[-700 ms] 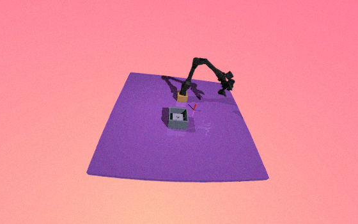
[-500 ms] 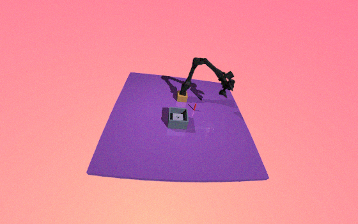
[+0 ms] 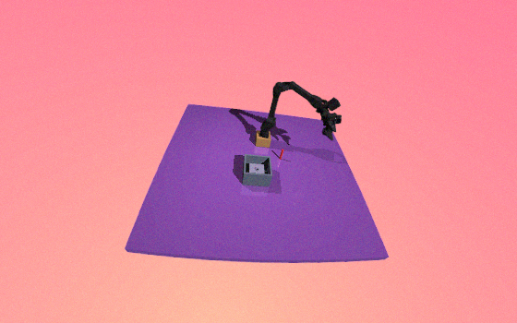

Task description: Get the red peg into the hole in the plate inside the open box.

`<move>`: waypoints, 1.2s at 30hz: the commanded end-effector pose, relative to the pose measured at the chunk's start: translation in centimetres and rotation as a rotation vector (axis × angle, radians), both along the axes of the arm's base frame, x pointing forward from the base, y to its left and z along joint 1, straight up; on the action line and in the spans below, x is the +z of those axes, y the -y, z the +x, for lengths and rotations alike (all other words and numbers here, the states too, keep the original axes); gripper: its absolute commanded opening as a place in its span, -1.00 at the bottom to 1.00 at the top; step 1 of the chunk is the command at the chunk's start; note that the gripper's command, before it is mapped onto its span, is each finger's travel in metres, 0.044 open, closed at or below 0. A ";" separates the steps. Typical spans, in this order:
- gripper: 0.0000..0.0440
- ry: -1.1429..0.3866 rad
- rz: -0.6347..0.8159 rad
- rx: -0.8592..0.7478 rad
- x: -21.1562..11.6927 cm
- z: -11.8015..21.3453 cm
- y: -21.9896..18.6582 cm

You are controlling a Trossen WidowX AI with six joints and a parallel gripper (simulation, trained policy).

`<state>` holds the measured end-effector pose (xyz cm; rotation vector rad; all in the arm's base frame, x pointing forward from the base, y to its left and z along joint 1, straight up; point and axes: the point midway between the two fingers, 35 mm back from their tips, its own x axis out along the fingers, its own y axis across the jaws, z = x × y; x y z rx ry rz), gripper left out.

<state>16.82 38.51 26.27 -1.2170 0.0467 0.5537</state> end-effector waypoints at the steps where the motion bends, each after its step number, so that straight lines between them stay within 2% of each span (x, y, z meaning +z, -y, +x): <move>1: 1.00 -0.085 0.128 -0.022 1.4 1.3 0.8; 11: 1.00 -0.303 0.389 -0.104 2.7 4.0 3.3; 19: 1.00 -0.494 0.568 -0.213 2.1 5.5 6.0; 25: 1.00 -0.641 0.671 -0.334 0.3 6.1 8.3; 36: 1.00 -0.878 0.787 -0.636 -5.2 5.6 12.5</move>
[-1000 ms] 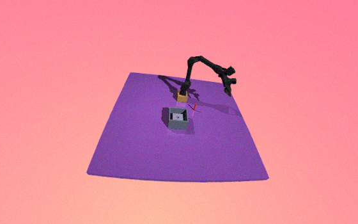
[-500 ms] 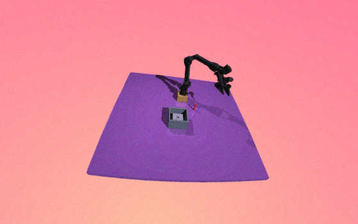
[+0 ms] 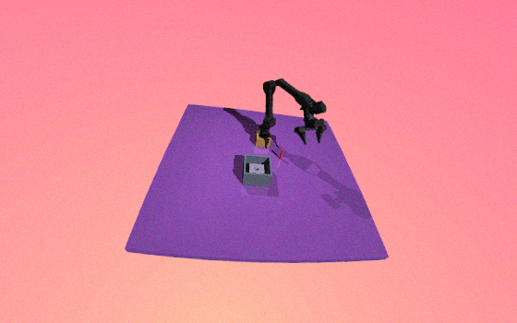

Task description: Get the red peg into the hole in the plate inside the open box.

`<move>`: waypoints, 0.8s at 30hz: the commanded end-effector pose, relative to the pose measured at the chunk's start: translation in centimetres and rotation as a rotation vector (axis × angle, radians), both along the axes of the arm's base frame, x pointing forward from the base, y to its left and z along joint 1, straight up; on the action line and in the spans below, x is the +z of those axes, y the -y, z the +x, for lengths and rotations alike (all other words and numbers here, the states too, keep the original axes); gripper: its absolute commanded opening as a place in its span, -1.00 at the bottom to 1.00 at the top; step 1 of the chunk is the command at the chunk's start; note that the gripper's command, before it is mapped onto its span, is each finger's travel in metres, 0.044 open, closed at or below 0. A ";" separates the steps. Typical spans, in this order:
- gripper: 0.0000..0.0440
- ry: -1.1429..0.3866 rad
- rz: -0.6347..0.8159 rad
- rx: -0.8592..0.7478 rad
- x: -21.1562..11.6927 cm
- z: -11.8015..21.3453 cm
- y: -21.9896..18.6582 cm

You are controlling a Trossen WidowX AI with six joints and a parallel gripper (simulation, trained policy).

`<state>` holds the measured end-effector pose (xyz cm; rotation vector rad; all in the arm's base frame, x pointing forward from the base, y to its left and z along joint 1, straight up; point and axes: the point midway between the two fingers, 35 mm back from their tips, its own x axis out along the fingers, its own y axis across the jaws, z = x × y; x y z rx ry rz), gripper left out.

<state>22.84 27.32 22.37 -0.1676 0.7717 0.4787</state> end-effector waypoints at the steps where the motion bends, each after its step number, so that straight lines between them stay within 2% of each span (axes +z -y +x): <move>1: 1.00 -0.111 0.032 -0.095 -1.8 -0.5 1.7; 24: 1.00 -0.612 0.044 -0.737 -11.0 -5.2 10.3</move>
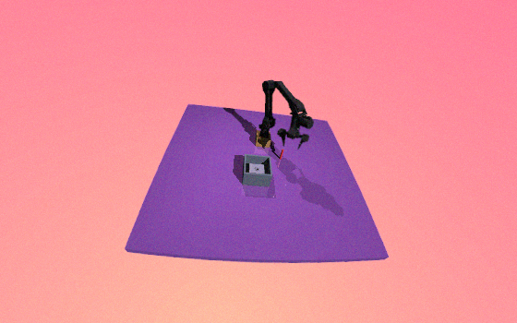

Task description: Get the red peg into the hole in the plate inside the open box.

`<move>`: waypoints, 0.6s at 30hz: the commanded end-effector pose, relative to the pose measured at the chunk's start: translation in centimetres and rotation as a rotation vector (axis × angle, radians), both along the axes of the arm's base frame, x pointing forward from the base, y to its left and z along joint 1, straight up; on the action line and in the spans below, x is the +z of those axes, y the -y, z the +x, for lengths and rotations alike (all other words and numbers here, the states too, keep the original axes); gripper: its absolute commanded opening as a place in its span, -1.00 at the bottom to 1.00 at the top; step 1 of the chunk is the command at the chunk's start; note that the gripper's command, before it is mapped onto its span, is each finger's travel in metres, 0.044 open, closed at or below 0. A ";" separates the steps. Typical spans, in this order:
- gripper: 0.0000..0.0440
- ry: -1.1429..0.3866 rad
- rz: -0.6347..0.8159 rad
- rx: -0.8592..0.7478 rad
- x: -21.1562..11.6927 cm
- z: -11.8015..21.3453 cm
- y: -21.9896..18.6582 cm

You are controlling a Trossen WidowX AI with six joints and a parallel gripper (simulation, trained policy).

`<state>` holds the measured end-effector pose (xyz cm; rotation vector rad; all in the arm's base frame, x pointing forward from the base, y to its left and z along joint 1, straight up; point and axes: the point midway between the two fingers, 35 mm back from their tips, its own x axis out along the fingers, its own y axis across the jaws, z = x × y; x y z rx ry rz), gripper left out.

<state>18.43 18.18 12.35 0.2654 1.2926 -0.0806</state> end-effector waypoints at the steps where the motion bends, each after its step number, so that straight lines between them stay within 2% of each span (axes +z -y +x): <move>1: 1.00 -0.080 -0.012 -0.125 -1.4 -1.1 1.5; 10: 1.00 -0.217 -0.044 -0.375 -4.7 -2.9 3.7; 18: 1.00 -0.262 -0.026 -0.505 -7.7 -3.5 4.0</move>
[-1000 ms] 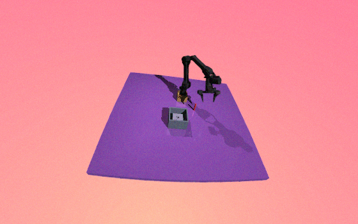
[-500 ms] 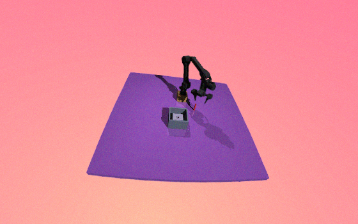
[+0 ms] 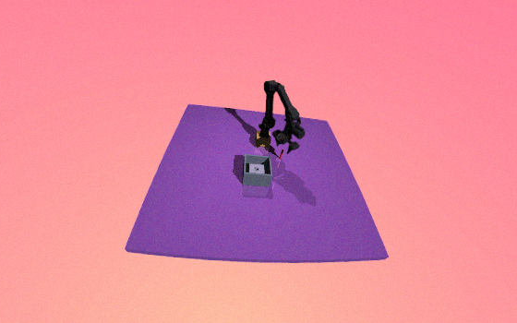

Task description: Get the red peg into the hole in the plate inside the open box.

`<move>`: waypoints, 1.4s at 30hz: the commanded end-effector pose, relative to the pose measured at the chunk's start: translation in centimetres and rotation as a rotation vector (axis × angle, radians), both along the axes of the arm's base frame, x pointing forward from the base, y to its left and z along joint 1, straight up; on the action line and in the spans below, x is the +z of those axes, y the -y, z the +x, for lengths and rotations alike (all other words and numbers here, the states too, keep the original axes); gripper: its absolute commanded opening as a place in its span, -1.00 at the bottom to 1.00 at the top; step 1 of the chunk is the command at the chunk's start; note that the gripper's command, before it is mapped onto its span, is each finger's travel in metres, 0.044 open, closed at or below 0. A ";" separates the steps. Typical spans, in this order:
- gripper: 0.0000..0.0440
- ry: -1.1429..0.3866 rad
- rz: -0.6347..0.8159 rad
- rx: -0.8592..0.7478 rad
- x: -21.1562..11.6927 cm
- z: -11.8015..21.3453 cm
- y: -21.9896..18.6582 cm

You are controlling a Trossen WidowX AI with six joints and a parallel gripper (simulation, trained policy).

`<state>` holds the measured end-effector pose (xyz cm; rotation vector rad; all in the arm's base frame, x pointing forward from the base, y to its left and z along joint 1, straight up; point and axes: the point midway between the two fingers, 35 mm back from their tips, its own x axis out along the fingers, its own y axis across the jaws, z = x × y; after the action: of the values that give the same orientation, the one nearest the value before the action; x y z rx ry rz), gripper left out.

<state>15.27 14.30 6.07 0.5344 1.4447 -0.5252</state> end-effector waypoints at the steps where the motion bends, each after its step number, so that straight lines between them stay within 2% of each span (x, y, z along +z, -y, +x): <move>1: 1.00 -0.026 0.003 -0.066 -1.9 -0.3 0.1; 13: 0.96 -0.016 0.066 -0.182 -6.4 -0.8 -0.3; 17: 0.62 -0.035 0.073 -0.222 -7.3 -1.2 -0.3; 31: -1.00 -0.129 0.114 -0.266 -7.3 -1.4 -0.4; 42: -1.00 -0.027 0.114 -0.186 -4.2 0.7 -0.4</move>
<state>15.21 14.68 0.61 0.7687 1.4950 -0.6422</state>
